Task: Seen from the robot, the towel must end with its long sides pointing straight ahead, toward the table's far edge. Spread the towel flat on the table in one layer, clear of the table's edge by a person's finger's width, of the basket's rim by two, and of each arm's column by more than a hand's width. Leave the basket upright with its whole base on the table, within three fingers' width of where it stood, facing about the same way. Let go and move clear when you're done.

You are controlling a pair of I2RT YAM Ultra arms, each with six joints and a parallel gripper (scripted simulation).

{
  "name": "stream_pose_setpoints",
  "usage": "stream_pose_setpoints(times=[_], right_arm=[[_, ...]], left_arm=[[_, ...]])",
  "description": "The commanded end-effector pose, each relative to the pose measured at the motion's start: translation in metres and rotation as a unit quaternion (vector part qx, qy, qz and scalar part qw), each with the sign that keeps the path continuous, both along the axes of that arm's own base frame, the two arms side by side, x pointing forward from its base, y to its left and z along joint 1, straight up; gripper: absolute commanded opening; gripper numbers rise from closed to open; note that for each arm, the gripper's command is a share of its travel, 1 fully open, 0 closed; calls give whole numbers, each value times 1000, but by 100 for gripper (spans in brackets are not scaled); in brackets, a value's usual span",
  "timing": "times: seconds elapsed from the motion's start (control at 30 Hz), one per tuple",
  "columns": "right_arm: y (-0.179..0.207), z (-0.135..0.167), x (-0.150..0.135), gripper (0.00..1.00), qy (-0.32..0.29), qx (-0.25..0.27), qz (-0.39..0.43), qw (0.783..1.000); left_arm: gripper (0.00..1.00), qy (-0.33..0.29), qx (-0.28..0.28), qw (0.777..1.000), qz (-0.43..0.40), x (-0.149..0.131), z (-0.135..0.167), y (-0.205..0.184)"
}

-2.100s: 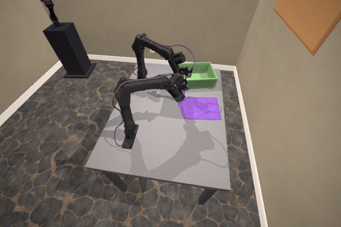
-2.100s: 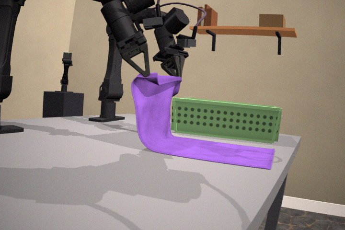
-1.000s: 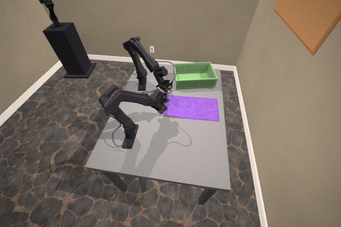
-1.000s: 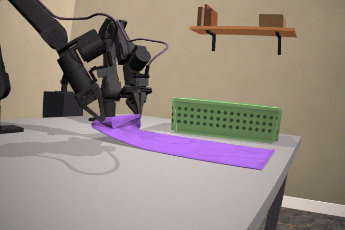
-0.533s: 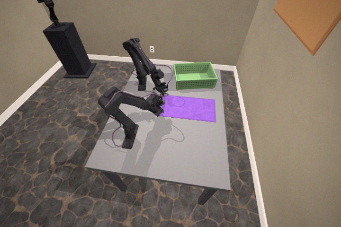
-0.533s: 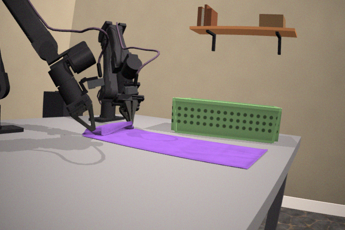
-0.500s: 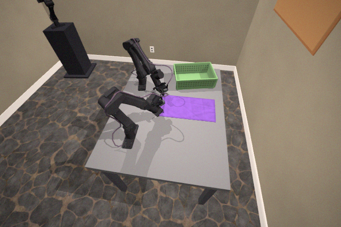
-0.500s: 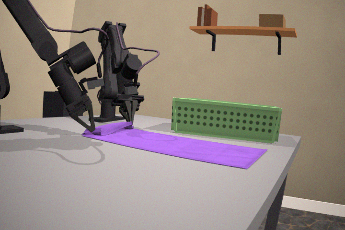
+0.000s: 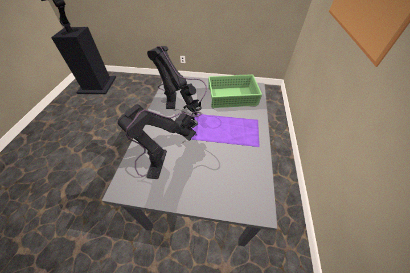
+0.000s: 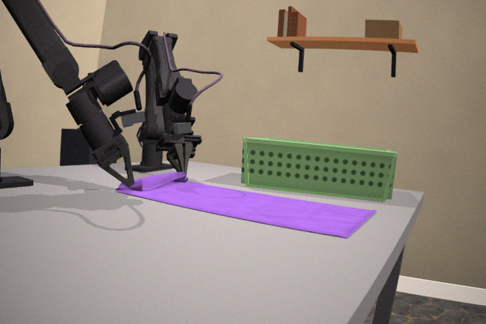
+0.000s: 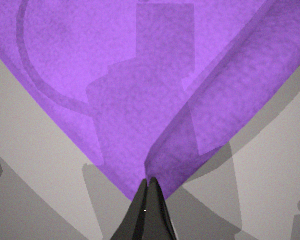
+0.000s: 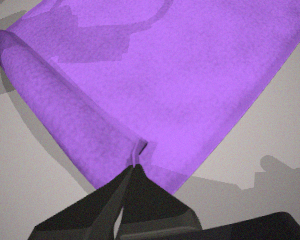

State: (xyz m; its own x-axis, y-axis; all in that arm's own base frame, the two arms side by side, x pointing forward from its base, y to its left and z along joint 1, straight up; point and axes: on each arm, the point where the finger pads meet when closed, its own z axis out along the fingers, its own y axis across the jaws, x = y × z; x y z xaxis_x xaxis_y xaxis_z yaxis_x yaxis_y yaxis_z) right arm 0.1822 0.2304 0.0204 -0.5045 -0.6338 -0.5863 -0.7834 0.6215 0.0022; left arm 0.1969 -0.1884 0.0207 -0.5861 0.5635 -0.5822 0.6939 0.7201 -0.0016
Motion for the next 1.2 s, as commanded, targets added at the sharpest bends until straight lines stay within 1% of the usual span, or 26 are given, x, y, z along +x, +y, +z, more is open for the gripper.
stream_pose_setpoints(times=[0.0, 0.17, 0.2, 0.27, 0.3, 0.37, 0.4, 0.47, 0.5, 0.63, 0.67, 0.73, 0.77, 0.83, 0.87, 0.93, 0.97, 1.03, 1.07, 1.17], right_arm=[[-5, -3, -7, 0, 2, -10, 7, 1000], [-5, -3, -7, 0, 2, -10, 7, 1000], [8, 13, -1, 0, -10, 6, 13, 1000], [8, 13, -2, 0, -9, 7, 14, 1000], [-4, -2, -16, 0, 4, -10, 21, 1000], [-4, -2, -16, 0, 5, -10, 21, 1000], [8, 16, -7, 12, -8, 7, 20, 1000], [8, 16, -7, 12, -8, 7, 20, 1000], [7, 23, -7, 33, -8, 7, 18, 1000], [7, 23, -6, 33, -8, 7, 18, 1000], [7, 30, -7, 54, -8, 7, 18, 1000], [7, 30, -7, 54, -8, 7, 18, 1000], [6, 34, -7, 64, -8, 7, 18, 1000], [6, 34, -7, 64, -8, 7, 18, 1000], [6, 47, -7, 64, -8, 7, 18, 1000], [6, 47, -7, 64, -8, 7, 18, 1000], [5, 71, -8, 64, -8, 8, 18, 1000], [5, 71, -8, 64, -8, 8, 18, 1000], [4, 84, -8, 64, -8, 8, 18, 1000], [4, 84, -8, 64, -8, 8, 18, 1000]], left_arm=[[0, 4, 7, 1000, 3, -7, -5, 6], [0, 4, 7, 1000, 3, -7, -5, 6], [0, 4, 7, 1000, -3, -10, -3, 4], [0, 4, 7, 1000, -3, -10, -3, 4], [0, 6, 6, 1000, -10, -15, -3, 4], [0, 8, 4, 1000, -12, -16, -3, 3], [12, -3, -7, 1000, -12, -9, 11, -4], [12, -5, -8, 1000, -12, -8, 13, -5], [33, -7, -11, 1000, -12, -7, 23, -6], [33, -7, -11, 1000, -12, -7, 23, -6], [54, -8, -11, 1000, -12, -7, 30, -6], [54, -8, -11, 1000, -12, -7, 30, -6], [64, -8, -11, 1000, -12, -7, 33, -6], [64, -8, -11, 1000, -12, -7, 33, -6], [64, -8, -11, 1000, -12, -8, 46, -6], [64, -8, -11, 1000, -12, -8, 46, -6], [64, -8, -11, 1000, -12, -8, 70, -5], [64, -8, -11, 1000, -12, -8, 70, -5], [64, -8, -11, 1000, -12, -9, 83, -4], [64, -8, -11, 1000, -12, -9, 83, -4]])
